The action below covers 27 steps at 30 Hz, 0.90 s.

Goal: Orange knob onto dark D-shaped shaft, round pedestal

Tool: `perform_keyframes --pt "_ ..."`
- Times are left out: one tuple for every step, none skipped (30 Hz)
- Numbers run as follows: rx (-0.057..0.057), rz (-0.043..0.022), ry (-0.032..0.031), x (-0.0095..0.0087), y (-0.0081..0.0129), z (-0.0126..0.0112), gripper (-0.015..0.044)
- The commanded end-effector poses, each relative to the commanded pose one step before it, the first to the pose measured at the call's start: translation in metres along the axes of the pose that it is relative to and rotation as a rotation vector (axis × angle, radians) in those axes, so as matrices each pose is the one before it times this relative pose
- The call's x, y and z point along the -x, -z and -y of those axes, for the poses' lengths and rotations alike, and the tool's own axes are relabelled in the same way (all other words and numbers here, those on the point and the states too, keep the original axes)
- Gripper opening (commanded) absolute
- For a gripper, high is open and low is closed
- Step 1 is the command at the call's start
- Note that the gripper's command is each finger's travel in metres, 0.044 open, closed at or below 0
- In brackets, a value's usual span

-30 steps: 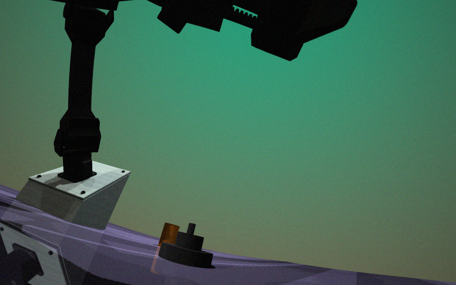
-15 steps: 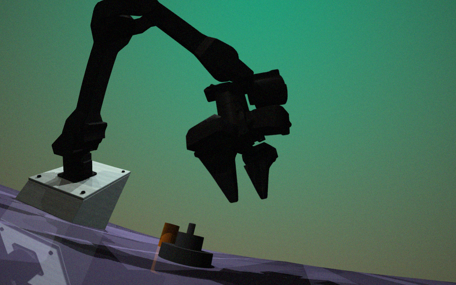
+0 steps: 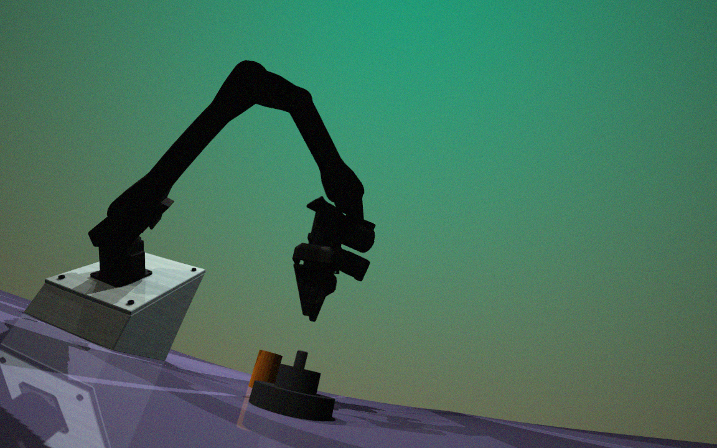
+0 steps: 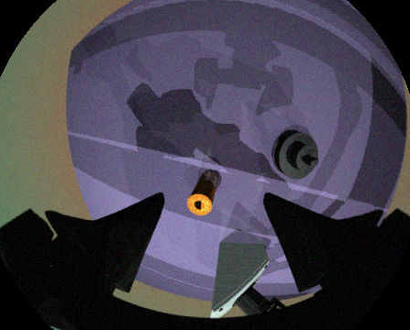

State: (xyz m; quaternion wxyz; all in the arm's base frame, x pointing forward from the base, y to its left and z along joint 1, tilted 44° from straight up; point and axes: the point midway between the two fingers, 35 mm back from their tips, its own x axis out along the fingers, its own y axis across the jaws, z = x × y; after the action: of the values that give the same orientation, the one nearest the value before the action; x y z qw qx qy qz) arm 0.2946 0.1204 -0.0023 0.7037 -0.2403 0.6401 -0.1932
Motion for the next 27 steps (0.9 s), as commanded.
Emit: perform_keyframes --pt "0.1790 -0.06491 0.12044 -0.00284 0.04364 -0.03083 0.0440" --pt "0.0036 -0.00107 0.00259 0.00003 0.00323 -0.00168 0.0440" --pt "0.0025 -0.00075 0.00188 0.00001 0.00228 -0.00116 0.0440" --pt "0.0000 0.00000 0.00000 0.00000 0.00000 0.00000 0.0440" --pt "0.0000 0.00000 0.00000 0.00000 0.00000 0.00000 0.0440" --pt "0.0000 0.00000 0.00000 0.00000 0.00000 0.00000 0.0440" --pt "0.0000 0.00000 0.00000 0.00000 0.00000 0.00000 0.0440" --pt "0.0000 0.00000 0.00000 0.00000 0.00000 0.00000 0.0440" --pt "0.0000 0.00000 0.00000 0.00000 0.00000 0.00000 0.0440" --pt "0.0000 0.00000 0.00000 0.00000 0.00000 0.00000 0.0440" --pt "0.0000 0.00006 0.00000 -0.00285 -0.00014 -0.00007 0.0440" --pt "-0.0001 0.00015 0.00011 -0.00851 -0.00027 -0.00011 0.0440" --pt "-0.0002 0.00012 0.00046 -0.01266 0.00008 0.00007 0.0440" --pt "-0.0001 0.00000 0.00050 -0.00836 0.00037 0.00020 0.0440" --pt "-0.0001 -0.00002 0.00020 -0.00277 0.00018 0.00009 0.0440" --pt "0.0000 0.00000 0.00000 0.00000 0.00000 0.00000 0.0440" --pt "0.0000 0.00000 0.00000 0.00000 0.00000 0.00000 0.0440" --pt "0.0000 0.00000 0.00000 0.00000 0.00000 0.00000 0.0440" --pt "0.0000 0.00000 0.00000 0.00000 0.00000 0.00000 0.0440" --pt "0.0000 0.00000 0.00000 0.00000 0.00000 0.00000 0.0440" --pt "0.0000 0.00001 0.00003 -0.00122 0.00008 -0.00005 0.0440" --pt "0.0000 0.00002 0.00011 -0.00364 0.00028 -0.00014 0.0440" --pt "0.0000 0.00001 0.00021 -0.00543 0.00051 -0.00017 0.0440" --pt "0.0000 -0.00001 0.00017 -0.00360 0.00040 -0.00009 0.0440" --pt "0.0000 0.00000 0.00006 -0.00120 0.00014 -0.00002 0.0440" --pt "0.0000 0.00000 0.00000 0.00000 0.00000 0.00000 0.0440" --pt "0.0000 0.00000 0.00000 0.00000 0.00000 0.00000 0.0440"
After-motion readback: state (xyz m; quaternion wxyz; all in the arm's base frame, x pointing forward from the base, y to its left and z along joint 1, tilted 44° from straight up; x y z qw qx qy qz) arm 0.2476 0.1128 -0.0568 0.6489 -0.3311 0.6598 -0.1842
